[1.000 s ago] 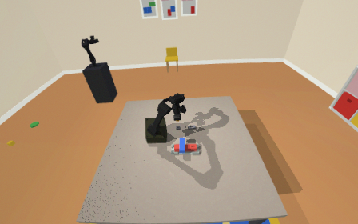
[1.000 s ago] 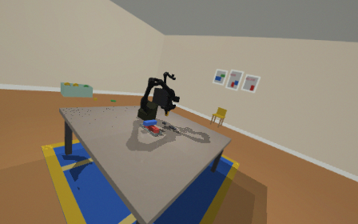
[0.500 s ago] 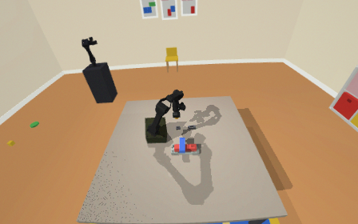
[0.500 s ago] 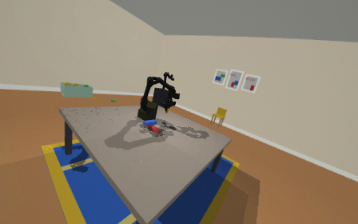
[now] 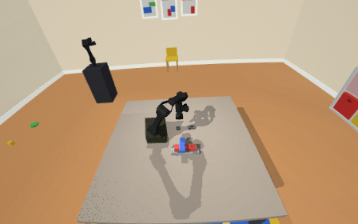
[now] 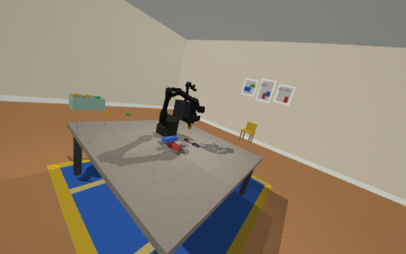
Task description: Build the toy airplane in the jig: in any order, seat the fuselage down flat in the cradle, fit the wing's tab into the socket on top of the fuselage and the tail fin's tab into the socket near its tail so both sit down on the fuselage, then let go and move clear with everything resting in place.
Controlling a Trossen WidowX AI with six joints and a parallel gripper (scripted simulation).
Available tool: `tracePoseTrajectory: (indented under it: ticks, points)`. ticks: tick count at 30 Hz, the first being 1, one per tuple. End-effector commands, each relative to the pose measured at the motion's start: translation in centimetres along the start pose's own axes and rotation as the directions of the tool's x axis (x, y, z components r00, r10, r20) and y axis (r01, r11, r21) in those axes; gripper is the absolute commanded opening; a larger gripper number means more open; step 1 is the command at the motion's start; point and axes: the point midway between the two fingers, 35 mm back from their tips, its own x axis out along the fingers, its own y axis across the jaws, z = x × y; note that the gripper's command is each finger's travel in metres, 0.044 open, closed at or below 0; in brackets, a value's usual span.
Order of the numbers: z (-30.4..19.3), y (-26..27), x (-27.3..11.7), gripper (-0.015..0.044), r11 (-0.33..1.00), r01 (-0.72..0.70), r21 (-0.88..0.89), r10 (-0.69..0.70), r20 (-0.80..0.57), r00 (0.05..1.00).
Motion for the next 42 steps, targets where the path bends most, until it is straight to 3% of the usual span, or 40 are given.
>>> tracePoseTrajectory:
  ticks: [1, 42]
  points:
    - [0.8, -0.6, 0.1, 0.0000, 1.000, -0.011, 0.007, 0.011, 0.006, 1.000]
    - [6.6, -9.3, 1.4, 0.0000, 0.998, -0.040, 0.040, 0.039, 0.005, 0.999]
